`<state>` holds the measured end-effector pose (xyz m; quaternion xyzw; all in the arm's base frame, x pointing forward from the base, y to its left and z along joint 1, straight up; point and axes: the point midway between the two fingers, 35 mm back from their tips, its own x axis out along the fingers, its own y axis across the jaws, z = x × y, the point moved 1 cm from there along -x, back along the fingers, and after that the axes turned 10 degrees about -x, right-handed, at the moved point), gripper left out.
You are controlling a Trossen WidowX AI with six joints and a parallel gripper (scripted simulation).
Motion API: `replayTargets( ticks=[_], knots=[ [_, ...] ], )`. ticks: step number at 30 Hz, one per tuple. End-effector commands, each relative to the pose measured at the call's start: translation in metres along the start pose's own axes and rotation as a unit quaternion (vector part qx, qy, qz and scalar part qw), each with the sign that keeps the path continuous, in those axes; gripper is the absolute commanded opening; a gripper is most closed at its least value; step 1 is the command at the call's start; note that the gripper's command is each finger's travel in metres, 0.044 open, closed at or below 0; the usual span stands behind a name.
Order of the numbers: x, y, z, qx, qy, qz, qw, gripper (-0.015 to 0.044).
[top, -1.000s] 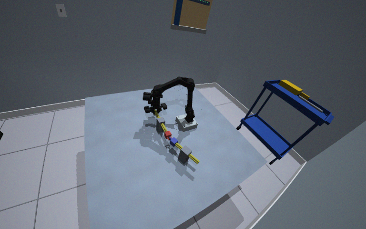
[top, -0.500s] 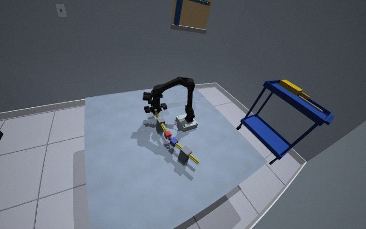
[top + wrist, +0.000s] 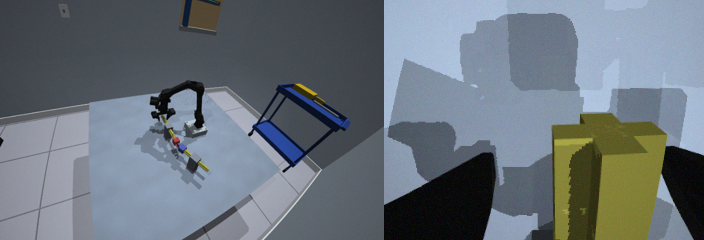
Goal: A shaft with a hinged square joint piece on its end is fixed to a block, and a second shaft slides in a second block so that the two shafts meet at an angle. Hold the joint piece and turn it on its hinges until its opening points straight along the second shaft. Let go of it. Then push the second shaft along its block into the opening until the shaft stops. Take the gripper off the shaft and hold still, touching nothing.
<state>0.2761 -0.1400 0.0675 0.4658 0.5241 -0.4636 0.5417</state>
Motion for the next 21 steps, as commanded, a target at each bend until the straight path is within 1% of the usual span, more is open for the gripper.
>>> replayTargets(
  ticks=[1,2,3,12,13,16,19,21],
  knots=[
    [0.000,0.000,0.000,-0.001,0.000,-0.001,1.000,0.0408],
    [0.000,0.000,0.000,-0.001,0.000,-0.001,1.000,0.0434],
    [0.000,0.000,0.000,-0.001,0.000,-0.001,1.000,0.0440],
    [0.000,0.000,0.000,-0.001,0.000,-0.001,1.000,0.0440],
    [-0.002,0.000,0.000,-0.001,0.001,-0.001,1.000,0.0440],
    [-0.027,0.000,-0.001,-0.001,0.004,0.001,1.000,0.0440],
    [-0.029,0.000,-0.001,-0.001,0.004,0.001,1.000,0.0440],
    [-0.039,0.000,-0.001,-0.001,0.003,0.000,1.000,0.0440]
  ],
)
